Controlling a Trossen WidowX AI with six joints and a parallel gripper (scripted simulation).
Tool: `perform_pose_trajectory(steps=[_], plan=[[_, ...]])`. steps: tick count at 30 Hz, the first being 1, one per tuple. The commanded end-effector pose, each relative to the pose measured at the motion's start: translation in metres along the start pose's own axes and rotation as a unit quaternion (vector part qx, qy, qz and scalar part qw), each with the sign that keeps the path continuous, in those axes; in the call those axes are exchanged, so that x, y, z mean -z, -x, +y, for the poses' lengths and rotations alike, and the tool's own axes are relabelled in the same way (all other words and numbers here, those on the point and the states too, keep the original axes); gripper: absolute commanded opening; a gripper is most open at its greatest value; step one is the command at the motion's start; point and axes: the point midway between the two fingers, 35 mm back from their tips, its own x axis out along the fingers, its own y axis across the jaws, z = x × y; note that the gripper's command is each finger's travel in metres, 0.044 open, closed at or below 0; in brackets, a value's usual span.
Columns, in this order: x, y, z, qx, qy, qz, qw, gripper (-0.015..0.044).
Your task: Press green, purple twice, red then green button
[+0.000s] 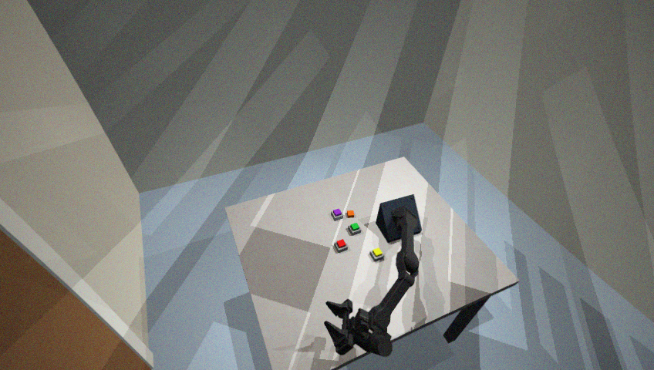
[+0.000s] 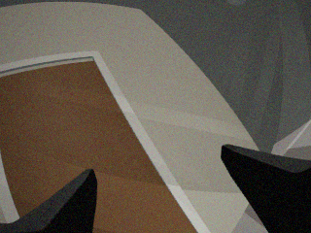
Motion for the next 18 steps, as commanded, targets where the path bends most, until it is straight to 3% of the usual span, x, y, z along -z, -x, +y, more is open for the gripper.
perform_pose_trajectory(steps=[1,5,9,18], plan=[[0.001,-0.004,-0.001,-0.002,0.012,0.001,1.000,0.0400],[0.024,-0.070,-0.029,-0.032,0.223,0.029,0.974,0.0400],[0.036,-0.113,-0.060,-0.039,0.355,0.063,0.932,0.0400],[0.043,-0.201,-0.190,-0.026,0.629,0.217,0.746,0.0400]])
